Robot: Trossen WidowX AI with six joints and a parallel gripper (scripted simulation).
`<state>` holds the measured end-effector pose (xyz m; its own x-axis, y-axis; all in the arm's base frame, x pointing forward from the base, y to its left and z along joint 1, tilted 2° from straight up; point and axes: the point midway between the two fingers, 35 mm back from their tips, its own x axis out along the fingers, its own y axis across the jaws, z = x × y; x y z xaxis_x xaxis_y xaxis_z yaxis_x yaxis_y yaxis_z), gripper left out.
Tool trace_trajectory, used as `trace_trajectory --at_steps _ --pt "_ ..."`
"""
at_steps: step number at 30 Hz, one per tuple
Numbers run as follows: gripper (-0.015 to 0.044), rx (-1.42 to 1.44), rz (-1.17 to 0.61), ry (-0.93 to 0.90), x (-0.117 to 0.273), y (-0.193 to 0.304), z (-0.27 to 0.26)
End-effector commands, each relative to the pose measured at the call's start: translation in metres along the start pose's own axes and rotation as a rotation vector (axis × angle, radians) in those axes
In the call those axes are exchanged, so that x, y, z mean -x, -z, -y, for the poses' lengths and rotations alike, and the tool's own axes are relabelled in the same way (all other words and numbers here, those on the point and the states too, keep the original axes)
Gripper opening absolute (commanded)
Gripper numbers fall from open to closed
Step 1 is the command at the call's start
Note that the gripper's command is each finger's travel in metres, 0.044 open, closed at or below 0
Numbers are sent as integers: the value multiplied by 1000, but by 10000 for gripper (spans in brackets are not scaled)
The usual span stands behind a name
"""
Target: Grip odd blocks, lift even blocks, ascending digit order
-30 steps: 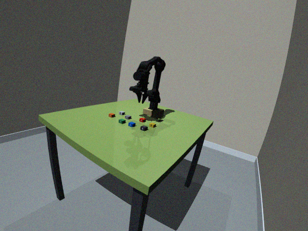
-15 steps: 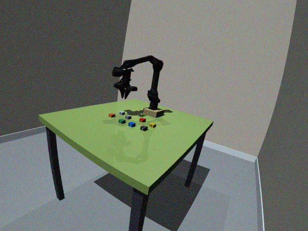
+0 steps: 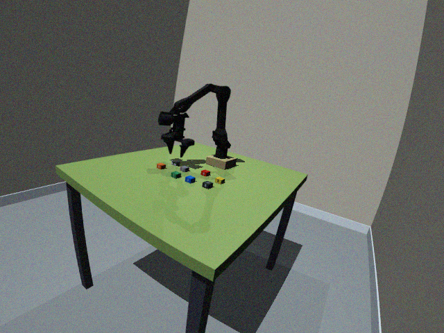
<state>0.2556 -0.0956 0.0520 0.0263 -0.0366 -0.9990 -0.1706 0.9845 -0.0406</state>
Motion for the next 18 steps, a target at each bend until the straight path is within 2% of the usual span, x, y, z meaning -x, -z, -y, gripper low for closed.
trace_trajectory --at_steps 1,18 --pt "400 4 8 2 -7 0 0" --pt "400 4 8 2 -34 -1 0"
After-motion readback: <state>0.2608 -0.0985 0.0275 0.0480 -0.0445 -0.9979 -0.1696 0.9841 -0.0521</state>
